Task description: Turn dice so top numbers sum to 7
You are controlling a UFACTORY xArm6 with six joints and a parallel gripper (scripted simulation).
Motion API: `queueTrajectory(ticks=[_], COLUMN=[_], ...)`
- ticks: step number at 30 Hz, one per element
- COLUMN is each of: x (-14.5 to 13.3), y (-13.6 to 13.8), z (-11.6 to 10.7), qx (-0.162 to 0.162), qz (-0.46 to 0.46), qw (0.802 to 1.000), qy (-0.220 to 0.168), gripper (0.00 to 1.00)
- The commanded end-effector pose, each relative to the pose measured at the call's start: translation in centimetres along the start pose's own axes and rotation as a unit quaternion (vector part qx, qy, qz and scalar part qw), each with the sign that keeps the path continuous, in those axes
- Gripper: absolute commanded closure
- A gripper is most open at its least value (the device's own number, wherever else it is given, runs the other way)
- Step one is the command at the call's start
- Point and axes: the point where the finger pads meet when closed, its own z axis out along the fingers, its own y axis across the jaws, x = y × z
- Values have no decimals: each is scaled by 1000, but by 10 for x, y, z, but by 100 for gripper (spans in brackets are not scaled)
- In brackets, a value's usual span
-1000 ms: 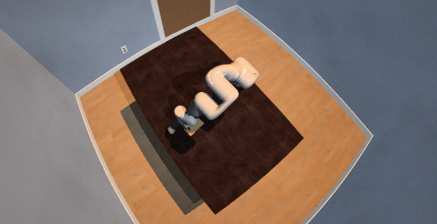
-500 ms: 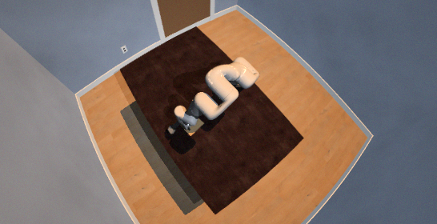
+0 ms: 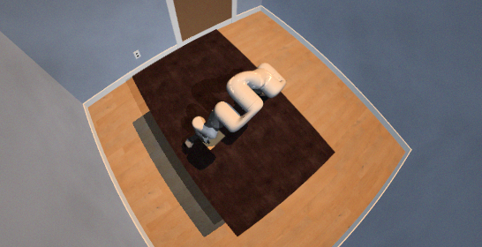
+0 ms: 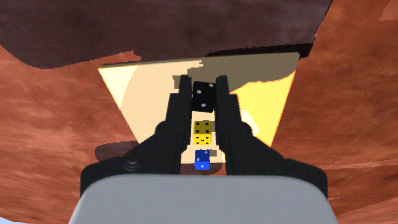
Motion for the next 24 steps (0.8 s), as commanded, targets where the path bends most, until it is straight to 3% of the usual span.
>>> queueTrajectory(ticks=[1, 24], x=[1, 1], y=[0, 0], z=[0, 3], qx=[0, 0], qz=[0, 0], qw=[1000, 1000], qy=[2, 2], gripper=[89, 89])
